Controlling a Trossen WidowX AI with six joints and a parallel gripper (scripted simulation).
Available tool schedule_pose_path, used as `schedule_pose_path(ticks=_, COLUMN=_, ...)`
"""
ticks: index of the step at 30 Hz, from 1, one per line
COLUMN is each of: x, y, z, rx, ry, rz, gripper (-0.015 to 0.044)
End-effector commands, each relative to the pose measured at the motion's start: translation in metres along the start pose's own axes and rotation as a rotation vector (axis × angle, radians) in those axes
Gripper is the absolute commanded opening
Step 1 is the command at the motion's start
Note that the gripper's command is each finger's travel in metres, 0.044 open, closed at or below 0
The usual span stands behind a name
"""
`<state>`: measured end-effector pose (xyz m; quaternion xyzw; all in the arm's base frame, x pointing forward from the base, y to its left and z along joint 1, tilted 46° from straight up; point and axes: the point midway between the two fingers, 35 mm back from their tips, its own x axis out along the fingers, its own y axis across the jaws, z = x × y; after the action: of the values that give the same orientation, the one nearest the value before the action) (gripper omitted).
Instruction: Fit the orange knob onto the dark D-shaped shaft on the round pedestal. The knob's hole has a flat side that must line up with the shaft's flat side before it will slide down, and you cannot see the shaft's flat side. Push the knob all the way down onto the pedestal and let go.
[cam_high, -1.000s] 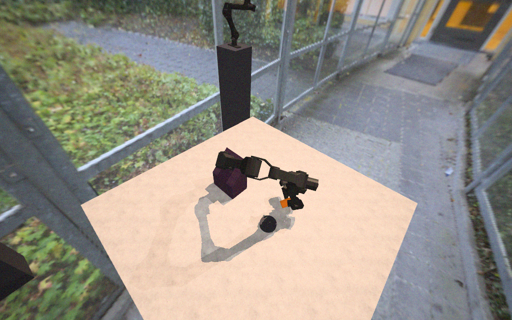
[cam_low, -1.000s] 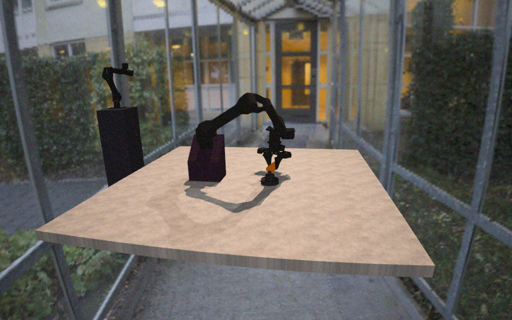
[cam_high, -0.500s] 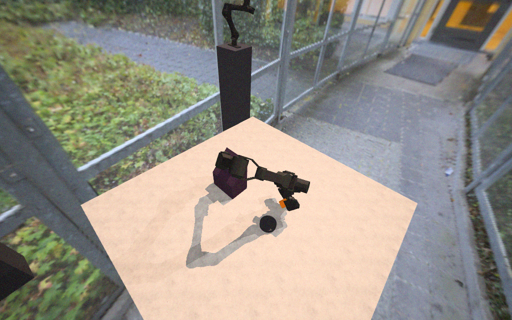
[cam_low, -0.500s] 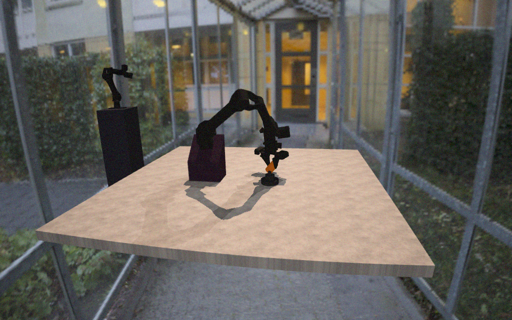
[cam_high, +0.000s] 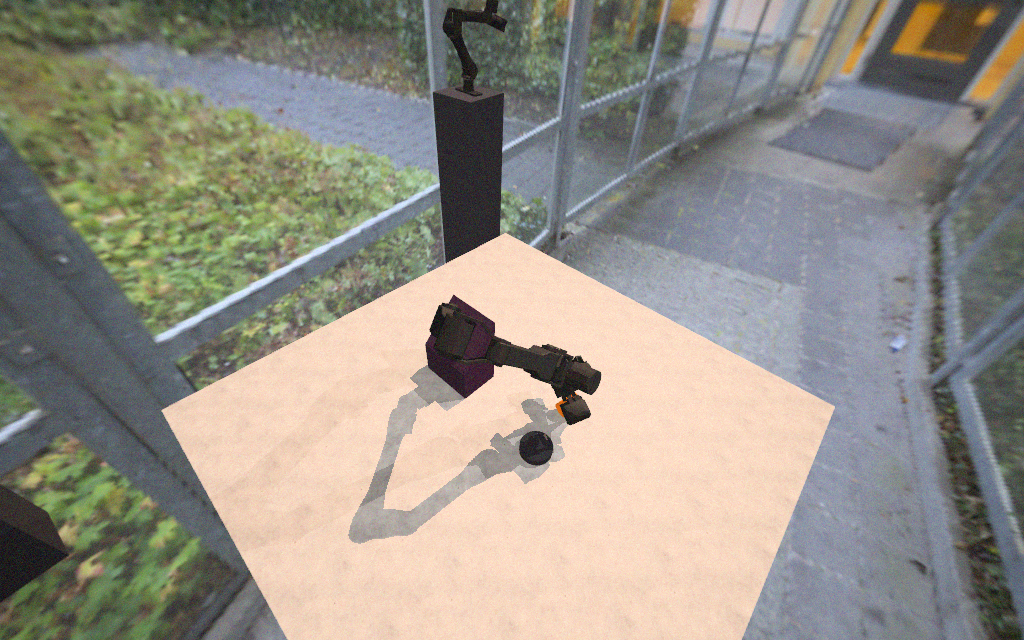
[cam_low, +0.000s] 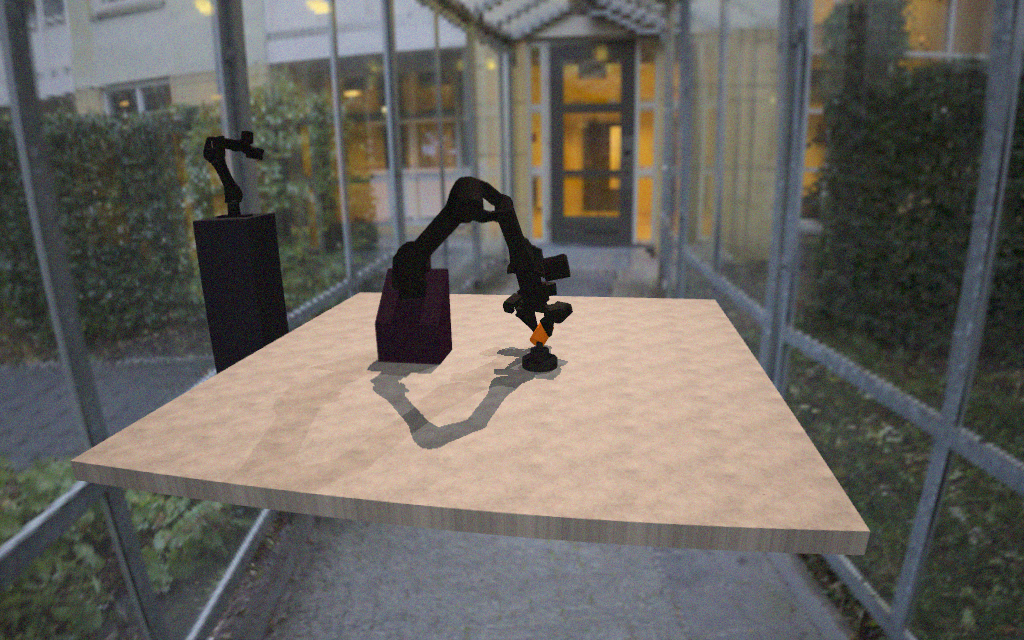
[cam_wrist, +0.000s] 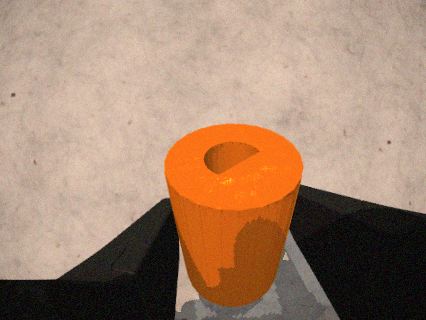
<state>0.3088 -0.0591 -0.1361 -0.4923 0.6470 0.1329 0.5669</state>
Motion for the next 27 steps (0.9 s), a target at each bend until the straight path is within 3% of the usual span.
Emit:
schedule_pose_path(ticks=1, x=-0.002, y=0.0, z=-0.005, rx=-0.001, ry=-0.065, rz=0.0, gripper=0.0179)
schedule_pose_path(ticks=27, x=-0.006, y=0.001, z=-0.026, rx=-0.004, ry=-0.398, rz=0.003, gripper=0.0179)
